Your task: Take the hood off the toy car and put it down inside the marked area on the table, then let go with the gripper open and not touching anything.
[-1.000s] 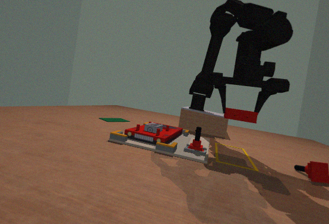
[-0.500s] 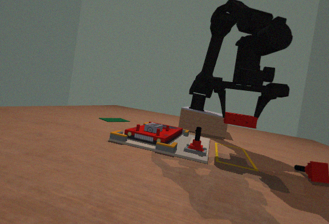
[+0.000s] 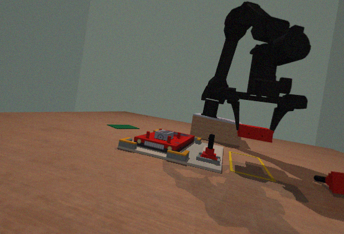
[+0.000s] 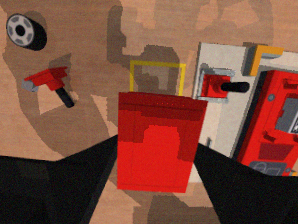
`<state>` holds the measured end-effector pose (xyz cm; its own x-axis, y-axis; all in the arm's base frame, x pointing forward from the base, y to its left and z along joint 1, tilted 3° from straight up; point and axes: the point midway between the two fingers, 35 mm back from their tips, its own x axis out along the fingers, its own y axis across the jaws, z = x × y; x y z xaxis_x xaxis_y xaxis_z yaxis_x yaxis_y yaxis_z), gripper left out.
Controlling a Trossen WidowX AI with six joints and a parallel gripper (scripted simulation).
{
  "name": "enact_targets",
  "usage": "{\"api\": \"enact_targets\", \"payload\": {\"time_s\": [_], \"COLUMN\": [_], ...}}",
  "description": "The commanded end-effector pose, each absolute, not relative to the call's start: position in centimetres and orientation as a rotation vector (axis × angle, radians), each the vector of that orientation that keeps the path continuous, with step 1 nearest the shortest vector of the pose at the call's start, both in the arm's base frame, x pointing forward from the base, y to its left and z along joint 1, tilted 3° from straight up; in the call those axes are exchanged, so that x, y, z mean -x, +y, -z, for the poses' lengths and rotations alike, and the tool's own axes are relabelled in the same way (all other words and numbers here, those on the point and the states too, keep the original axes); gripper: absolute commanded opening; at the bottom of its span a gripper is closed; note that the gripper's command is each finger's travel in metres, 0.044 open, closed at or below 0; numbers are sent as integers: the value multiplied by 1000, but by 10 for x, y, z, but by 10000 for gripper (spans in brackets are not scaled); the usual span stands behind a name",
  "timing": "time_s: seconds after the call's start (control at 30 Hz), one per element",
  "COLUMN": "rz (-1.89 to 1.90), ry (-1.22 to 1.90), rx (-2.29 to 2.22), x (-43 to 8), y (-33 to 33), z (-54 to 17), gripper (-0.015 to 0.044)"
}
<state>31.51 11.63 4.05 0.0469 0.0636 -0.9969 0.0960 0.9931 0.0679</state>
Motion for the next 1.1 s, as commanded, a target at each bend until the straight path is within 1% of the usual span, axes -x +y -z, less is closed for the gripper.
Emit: {"api": "enact_targets", "payload": {"time_s": [0.0,1.07], "rz": [33,33], "ry": [1535,1535], "rx": [-126,-126], "x": [-314,-313], "y": [116,117], "z": [-32,-4], "gripper": [0,0]}}
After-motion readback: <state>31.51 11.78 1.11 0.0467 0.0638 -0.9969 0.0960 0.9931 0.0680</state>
